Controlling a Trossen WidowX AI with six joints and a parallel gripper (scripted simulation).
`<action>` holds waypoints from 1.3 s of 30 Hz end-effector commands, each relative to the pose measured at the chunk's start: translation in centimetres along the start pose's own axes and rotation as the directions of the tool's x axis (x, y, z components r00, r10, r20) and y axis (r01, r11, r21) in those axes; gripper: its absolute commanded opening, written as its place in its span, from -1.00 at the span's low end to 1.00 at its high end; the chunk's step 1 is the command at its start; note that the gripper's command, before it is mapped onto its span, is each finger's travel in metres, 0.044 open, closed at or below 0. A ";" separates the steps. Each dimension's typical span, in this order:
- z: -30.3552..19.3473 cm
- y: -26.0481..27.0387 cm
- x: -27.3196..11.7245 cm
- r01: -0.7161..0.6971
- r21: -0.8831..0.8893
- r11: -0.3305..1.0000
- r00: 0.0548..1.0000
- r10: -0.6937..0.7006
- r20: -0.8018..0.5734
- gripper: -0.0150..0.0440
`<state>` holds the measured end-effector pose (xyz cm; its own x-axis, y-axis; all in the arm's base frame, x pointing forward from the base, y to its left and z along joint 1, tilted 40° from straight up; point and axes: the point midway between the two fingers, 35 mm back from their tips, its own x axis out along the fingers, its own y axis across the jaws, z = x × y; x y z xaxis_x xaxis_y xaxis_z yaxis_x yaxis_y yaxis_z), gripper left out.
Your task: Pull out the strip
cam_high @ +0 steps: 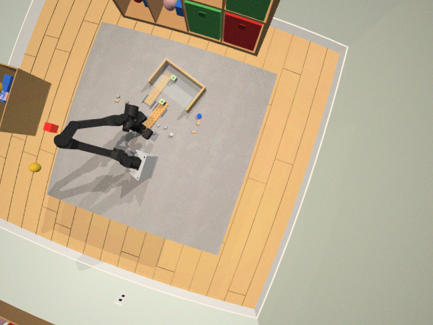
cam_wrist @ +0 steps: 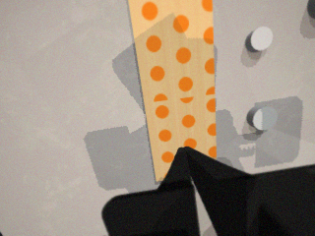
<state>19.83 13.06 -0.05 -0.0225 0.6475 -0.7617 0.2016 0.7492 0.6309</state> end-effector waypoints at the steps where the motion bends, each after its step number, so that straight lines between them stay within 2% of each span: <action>1: 0.1 0.0 -0.6 0.003 0.002 1.000 1.000 -0.003 -0.003 -0.49; 5: 0.2 0.0 -4.0 0.007 0.010 1.000 1.000 -0.007 -0.020 -0.49; 8: 0.2 0.0 -4.1 0.007 0.010 1.000 1.000 -0.007 -0.021 -0.49; 14: 2.7 -0.1 -4.1 0.009 0.099 0.995 1.000 -0.007 -0.020 0.04; 25: 6.8 -0.2 -4.2 0.009 0.099 0.995 1.000 -0.007 -0.018 1.00; 39: 11.9 -0.2 -4.5 0.009 0.097 0.995 1.000 -0.007 -0.015 1.00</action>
<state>30.46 8.62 1.47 -0.0449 0.6459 -0.7621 0.3021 0.7359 0.6059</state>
